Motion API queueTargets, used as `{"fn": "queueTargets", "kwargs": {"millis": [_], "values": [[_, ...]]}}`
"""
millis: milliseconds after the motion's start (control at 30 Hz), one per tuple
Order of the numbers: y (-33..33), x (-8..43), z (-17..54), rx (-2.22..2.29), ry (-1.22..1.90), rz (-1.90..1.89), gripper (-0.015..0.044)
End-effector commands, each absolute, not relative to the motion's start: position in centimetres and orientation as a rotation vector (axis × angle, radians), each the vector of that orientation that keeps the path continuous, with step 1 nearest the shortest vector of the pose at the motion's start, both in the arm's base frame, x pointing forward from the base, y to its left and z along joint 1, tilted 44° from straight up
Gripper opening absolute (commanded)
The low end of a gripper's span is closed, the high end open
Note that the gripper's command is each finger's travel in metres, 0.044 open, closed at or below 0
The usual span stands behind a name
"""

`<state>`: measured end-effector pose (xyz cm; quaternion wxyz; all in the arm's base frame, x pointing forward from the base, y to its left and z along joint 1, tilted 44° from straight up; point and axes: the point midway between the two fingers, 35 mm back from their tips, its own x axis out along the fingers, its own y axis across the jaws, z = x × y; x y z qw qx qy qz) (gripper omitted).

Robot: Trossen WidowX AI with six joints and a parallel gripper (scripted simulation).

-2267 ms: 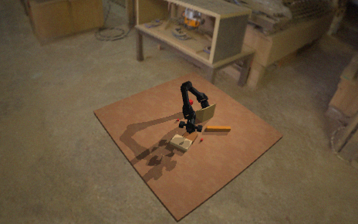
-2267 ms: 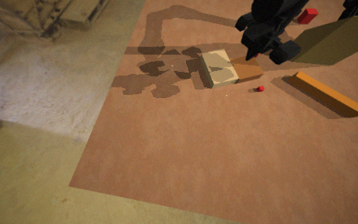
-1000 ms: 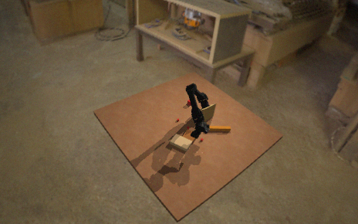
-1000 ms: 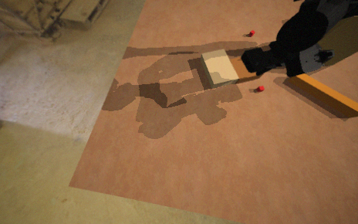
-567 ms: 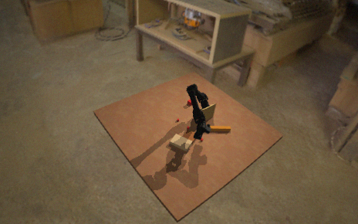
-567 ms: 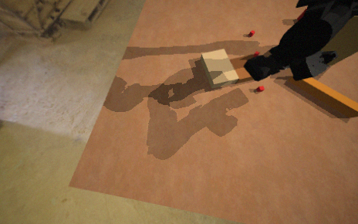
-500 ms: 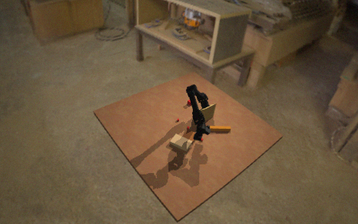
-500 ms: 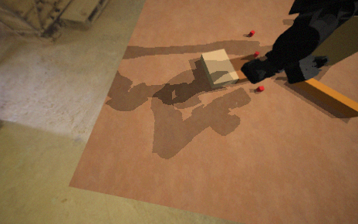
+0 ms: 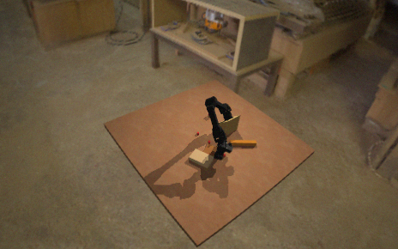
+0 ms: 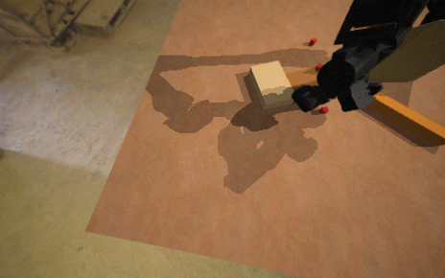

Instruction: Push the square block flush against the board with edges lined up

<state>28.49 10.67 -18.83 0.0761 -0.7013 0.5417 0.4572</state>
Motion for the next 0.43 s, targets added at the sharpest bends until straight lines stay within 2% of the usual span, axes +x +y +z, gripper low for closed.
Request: {"fn": "queueTargets", "kwargs": {"millis": [0, 400], "values": [[10.35, 29.02, -18.37, -2.112, 1.616, 1.367, 0.0000], [10.34, 29.07, -18.33, -2.111, 1.615, 1.368, 0.0000]]}}
